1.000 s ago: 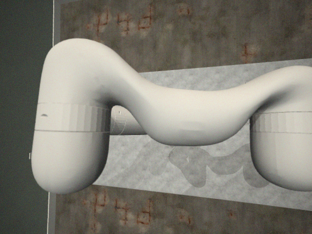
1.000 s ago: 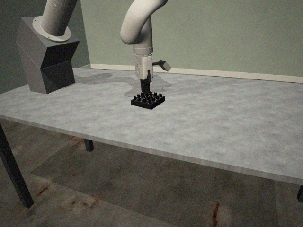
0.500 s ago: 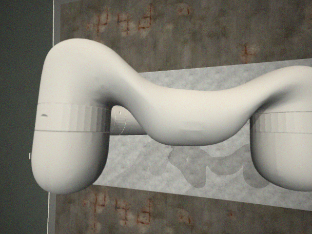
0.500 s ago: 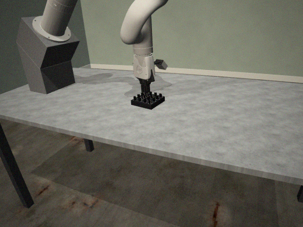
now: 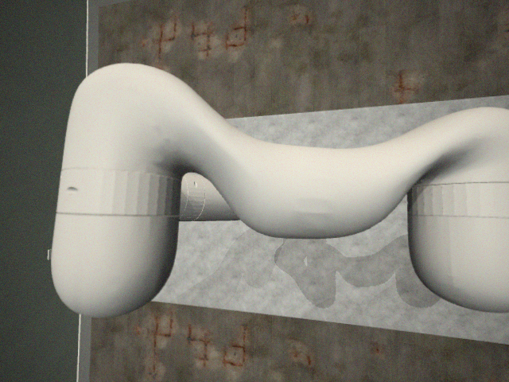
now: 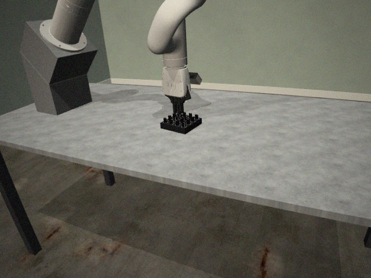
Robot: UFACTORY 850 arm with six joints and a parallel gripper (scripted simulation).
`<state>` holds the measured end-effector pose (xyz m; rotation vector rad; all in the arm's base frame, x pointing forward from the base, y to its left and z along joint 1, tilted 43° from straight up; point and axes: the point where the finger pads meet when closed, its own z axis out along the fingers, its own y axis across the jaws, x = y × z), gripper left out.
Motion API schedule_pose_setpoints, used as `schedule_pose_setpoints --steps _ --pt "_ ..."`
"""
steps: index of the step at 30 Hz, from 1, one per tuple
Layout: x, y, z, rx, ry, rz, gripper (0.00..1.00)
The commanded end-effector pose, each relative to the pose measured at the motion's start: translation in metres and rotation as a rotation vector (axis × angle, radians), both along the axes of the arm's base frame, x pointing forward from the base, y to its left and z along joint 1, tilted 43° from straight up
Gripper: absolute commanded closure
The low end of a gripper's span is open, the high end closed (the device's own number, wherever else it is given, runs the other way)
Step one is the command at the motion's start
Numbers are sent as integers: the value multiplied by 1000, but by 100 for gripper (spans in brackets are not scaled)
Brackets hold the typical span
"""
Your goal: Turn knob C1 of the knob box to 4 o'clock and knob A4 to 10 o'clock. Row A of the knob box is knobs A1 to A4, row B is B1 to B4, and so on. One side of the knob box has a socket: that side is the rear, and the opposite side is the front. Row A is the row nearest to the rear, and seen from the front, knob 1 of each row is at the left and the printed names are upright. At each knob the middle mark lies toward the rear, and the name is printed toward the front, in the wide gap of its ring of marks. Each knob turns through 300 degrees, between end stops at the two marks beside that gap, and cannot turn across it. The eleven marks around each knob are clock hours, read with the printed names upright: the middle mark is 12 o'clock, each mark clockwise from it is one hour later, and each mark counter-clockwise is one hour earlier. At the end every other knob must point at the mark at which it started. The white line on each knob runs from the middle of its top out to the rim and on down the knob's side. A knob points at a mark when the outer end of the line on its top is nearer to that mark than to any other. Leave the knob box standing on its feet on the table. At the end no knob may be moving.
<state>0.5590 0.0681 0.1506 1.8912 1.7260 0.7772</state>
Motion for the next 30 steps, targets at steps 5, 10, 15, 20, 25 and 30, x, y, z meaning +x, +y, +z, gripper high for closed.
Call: schedule_pose_setpoints --steps 5,10,15,20,25,30 --pt "0 0 0 -20 -1 20 92" --pt "0 0 0 -26 -2 27 92" --pt "0 0 0 -27 -2 28 92" --pt "0 0 0 -27 -2 28 92" --pt "0 0 0 -27 -2 28 92" --pt "0 0 0 -27 -2 28 81"
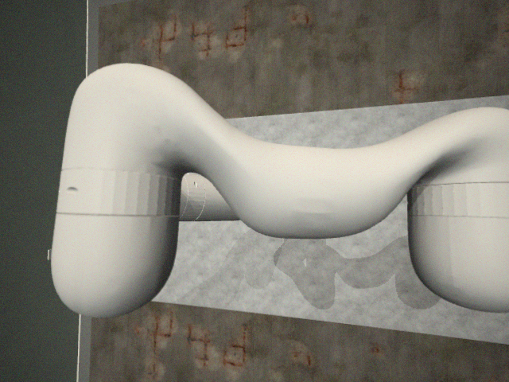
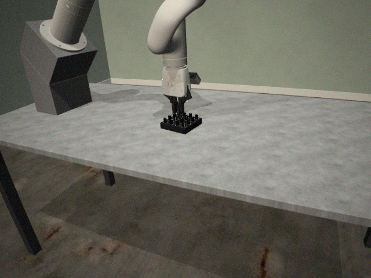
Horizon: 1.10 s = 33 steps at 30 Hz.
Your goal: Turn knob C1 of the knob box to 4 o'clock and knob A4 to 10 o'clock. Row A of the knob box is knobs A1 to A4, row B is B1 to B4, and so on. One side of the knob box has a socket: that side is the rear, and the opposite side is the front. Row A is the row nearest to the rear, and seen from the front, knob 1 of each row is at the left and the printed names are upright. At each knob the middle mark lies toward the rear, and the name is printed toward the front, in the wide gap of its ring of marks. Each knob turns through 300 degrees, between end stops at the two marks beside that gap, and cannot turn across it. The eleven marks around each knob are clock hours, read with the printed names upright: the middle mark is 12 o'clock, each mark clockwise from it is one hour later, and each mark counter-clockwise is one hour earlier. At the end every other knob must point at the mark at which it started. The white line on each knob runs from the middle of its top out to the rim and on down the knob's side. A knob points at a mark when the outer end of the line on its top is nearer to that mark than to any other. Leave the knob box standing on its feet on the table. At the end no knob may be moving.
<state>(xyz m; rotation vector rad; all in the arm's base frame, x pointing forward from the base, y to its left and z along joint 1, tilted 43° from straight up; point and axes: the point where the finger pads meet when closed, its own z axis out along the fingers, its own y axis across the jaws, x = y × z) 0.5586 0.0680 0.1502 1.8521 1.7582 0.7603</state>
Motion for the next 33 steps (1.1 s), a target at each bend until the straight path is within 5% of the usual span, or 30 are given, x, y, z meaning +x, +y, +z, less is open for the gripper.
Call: schedule_pose_setpoints --steps 1,22,33 --pt "0 0 1 0 -2 0 81" --pt "0 0 2 0 -2 0 81" --pt "-17 -1 20 0 -2 0 81"
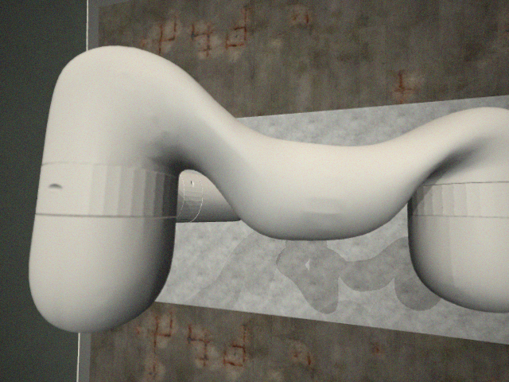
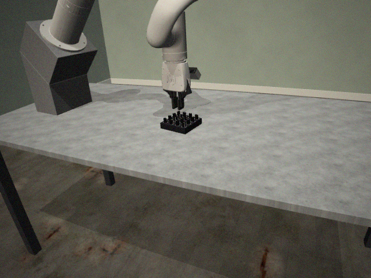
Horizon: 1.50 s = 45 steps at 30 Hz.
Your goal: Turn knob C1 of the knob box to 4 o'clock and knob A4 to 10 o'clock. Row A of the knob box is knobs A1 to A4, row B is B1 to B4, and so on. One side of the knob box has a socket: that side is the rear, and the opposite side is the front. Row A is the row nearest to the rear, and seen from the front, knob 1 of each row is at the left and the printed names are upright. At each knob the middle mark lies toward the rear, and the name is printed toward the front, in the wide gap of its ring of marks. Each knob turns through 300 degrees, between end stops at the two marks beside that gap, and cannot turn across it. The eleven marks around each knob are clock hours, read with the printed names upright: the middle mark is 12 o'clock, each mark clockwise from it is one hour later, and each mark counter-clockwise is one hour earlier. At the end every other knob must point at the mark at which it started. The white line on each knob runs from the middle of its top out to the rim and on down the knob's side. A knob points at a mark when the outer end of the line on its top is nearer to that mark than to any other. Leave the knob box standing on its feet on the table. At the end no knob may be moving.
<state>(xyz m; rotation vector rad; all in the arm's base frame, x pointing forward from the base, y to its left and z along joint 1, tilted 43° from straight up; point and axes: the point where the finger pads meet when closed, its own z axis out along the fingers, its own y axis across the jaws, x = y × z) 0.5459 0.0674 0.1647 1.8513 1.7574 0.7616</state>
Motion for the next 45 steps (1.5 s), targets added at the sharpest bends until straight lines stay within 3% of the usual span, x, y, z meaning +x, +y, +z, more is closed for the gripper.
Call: schedule_pose_setpoints --steps 1,27,37,39,41,45 --pt "-6 0 7 0 0 0 81" --pt "-11 -2 13 19 0 -20 81" --pt "-4 -17 23 252 13 -262 81" --pt "-4 -17 23 252 13 -262 81" --pt "-1 -23 26 340 18 -354 81" --pt "1 -29 30 421 22 -441 81"
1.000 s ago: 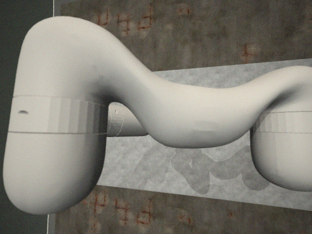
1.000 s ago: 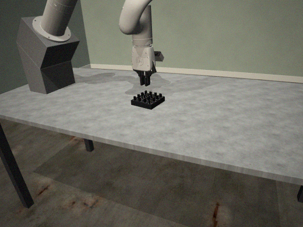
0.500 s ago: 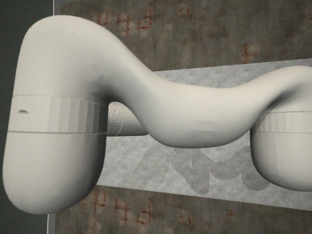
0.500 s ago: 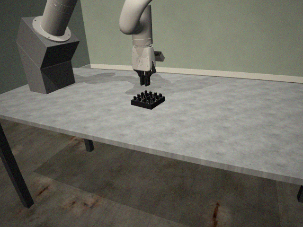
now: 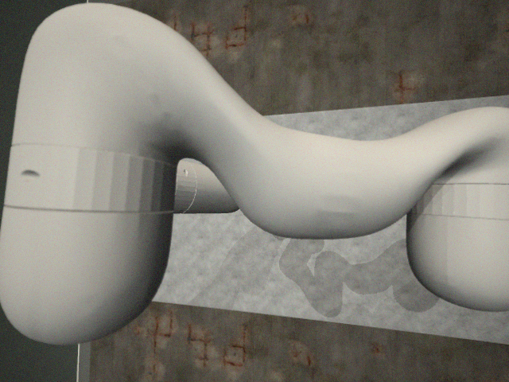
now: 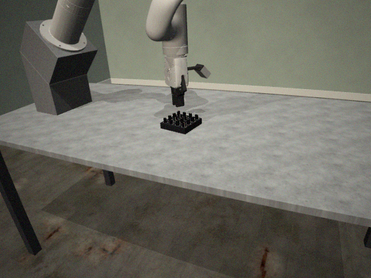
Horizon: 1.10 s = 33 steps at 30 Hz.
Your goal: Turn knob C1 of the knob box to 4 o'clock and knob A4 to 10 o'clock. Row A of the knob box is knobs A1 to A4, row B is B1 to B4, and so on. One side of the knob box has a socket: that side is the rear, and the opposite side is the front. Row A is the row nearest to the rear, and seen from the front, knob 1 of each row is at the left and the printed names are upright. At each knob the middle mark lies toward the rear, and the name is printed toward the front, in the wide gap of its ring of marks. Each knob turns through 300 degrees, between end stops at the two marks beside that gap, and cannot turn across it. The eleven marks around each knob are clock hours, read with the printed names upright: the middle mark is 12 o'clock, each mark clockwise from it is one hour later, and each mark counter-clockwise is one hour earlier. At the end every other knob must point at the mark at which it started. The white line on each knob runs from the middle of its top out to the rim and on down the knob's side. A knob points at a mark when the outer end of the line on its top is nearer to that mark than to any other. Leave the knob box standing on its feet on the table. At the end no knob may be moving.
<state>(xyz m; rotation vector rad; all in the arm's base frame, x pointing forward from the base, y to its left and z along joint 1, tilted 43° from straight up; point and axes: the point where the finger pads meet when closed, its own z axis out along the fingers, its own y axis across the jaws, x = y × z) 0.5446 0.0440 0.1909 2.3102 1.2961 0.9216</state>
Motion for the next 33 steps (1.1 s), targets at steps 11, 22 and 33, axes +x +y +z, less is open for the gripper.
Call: schedule_pose_setpoints --steps 11,22,33 --pt "7 -22 12 310 12 -301 81" --pt "12 -46 24 589 25 -612 81" --pt "14 -60 31 737 31 -781 81"
